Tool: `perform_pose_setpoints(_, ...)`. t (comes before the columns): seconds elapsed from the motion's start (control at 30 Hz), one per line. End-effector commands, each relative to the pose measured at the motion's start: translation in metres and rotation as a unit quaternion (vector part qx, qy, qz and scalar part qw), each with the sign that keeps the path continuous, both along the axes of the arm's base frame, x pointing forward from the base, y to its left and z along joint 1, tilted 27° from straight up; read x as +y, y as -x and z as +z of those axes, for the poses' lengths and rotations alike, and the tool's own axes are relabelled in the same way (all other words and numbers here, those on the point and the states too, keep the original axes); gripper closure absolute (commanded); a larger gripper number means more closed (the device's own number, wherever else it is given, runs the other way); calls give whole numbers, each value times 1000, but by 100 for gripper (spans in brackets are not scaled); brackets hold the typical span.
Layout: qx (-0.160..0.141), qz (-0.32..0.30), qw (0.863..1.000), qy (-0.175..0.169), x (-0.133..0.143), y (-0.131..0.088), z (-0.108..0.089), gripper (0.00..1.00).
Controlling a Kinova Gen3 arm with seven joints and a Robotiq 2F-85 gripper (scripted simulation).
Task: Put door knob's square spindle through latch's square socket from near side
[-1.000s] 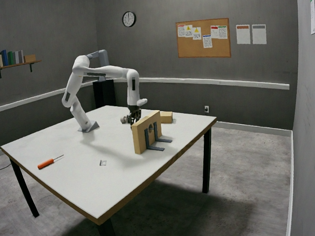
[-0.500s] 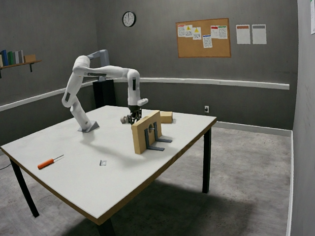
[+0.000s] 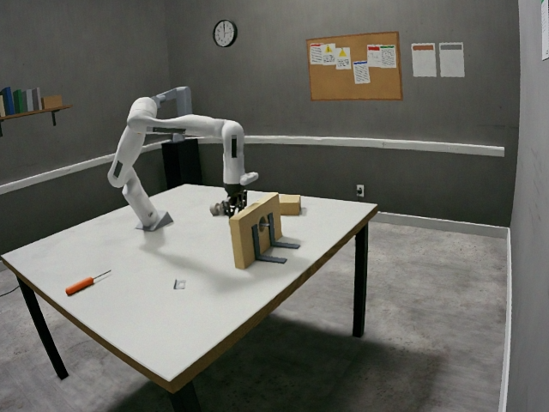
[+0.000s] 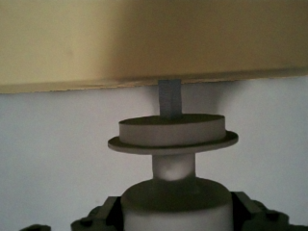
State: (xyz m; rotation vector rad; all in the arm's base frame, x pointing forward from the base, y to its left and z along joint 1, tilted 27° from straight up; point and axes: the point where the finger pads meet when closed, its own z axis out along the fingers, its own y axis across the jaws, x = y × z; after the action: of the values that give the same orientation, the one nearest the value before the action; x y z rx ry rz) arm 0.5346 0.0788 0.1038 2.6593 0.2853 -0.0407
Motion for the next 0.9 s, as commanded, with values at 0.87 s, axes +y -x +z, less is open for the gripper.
perform_pose_setpoints(0.87,-1,0,1000,-1,2,-7,1,37)
